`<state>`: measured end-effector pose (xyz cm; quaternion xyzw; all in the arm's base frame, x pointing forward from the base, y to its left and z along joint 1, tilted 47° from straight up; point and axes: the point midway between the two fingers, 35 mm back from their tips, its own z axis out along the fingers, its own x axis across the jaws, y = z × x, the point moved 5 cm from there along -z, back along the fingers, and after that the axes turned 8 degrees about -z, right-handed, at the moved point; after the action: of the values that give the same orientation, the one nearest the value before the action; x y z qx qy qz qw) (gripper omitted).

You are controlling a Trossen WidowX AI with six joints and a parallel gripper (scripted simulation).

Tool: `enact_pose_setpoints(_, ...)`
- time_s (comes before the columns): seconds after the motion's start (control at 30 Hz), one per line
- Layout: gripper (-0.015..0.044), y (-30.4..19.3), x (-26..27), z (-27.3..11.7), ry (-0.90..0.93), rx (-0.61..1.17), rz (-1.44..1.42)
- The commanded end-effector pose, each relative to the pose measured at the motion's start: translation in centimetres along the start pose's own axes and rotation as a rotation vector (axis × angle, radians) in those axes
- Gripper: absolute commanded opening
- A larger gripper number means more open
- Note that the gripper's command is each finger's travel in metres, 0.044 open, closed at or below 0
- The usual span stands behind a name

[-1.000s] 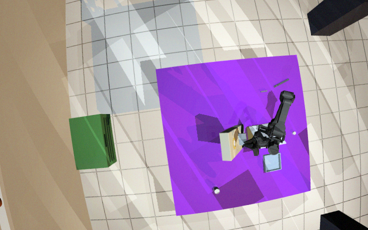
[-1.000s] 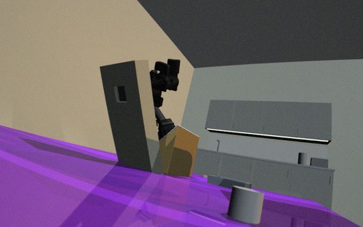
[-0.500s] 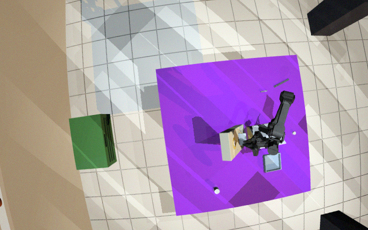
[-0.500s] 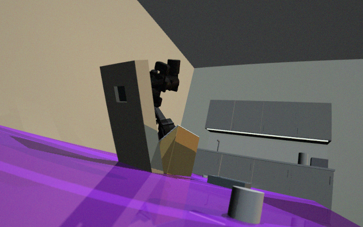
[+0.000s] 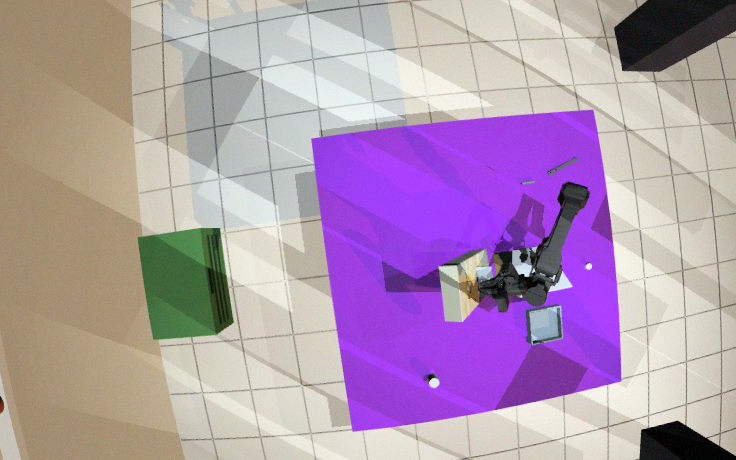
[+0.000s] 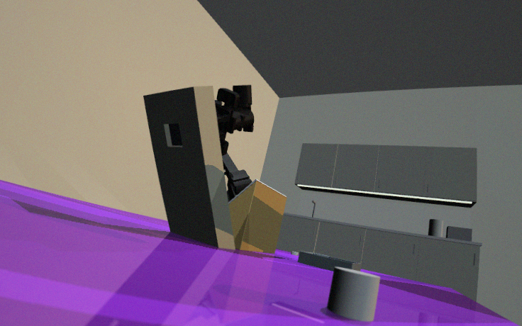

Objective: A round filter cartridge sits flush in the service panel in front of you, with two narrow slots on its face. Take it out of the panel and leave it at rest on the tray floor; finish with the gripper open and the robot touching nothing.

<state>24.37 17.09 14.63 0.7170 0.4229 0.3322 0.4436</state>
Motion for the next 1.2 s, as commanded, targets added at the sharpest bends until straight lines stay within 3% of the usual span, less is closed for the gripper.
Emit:
enact_pose_setpoints(0.0, 0.0116, -0.2, -0.2, 0.8, -0.002, 0.006, -0.013)
enact_pose_setpoints(0.47, 0.0116, 0.0, -0.4, 2.9, 0.002, -0.005, -0.014)
enact_pose_setpoints(1.17, 0.0116, -0.2, -0.4, 2.9, 0.002, -0.005, -0.014)
